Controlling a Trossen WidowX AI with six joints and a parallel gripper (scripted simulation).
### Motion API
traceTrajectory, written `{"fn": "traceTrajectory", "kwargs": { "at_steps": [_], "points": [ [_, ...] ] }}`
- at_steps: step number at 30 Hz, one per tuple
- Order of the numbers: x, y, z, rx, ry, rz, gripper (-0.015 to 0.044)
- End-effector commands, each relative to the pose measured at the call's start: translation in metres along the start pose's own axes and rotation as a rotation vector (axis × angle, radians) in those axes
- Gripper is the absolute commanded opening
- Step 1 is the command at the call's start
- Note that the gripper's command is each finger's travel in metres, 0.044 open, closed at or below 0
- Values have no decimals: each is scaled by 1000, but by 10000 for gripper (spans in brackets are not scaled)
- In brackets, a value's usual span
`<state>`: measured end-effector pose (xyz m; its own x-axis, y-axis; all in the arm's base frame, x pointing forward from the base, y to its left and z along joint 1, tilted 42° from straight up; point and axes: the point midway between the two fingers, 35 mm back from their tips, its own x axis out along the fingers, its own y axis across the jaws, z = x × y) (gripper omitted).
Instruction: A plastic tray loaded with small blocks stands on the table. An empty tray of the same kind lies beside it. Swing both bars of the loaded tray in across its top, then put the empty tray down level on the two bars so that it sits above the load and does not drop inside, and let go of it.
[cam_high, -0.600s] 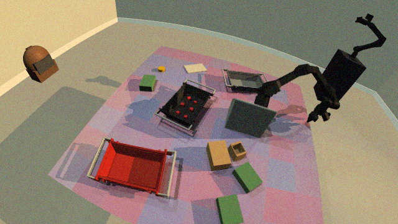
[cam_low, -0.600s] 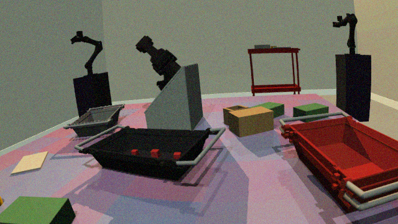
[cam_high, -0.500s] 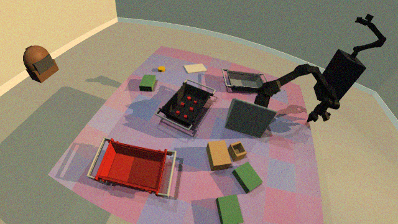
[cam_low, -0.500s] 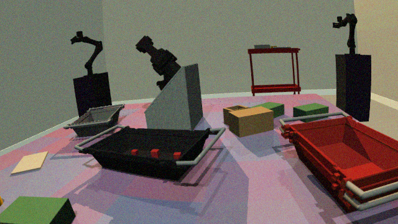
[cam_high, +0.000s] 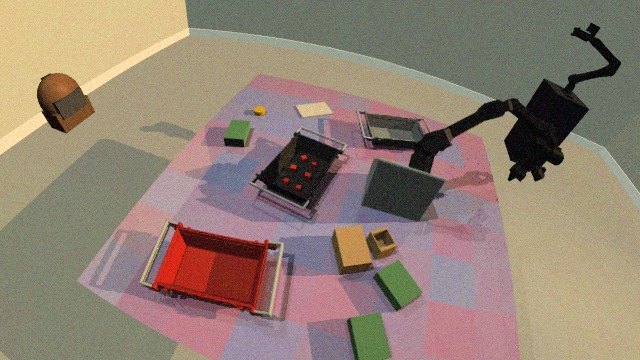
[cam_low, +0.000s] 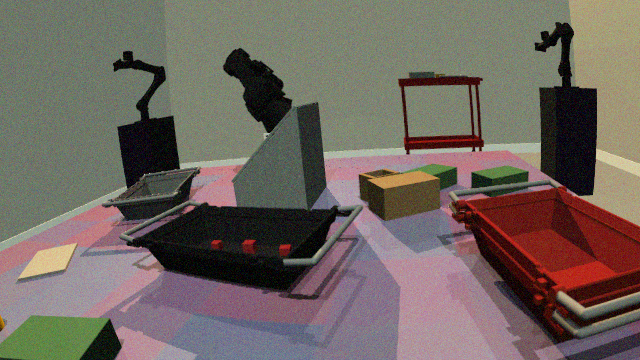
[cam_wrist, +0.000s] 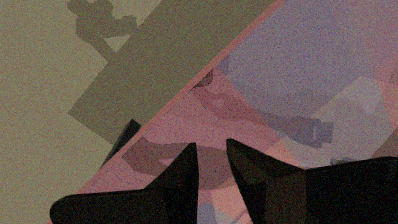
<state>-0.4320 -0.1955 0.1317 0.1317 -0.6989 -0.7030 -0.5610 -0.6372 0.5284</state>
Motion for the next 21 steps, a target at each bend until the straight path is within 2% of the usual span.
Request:
{"fn": "traceTrajectory", "kwargs": {
  "at_steps": [1, 2, 11, 21],
  "points": [
    [-42, -1, -11, -12, -4, 14, 84],
    [-11, 0, -2, -1, -3, 2, 84],
    [64, 16, -66, -191, 46, -164, 84],
    [109, 69, -187, -741, 5, -147, 84]
  ]
}}
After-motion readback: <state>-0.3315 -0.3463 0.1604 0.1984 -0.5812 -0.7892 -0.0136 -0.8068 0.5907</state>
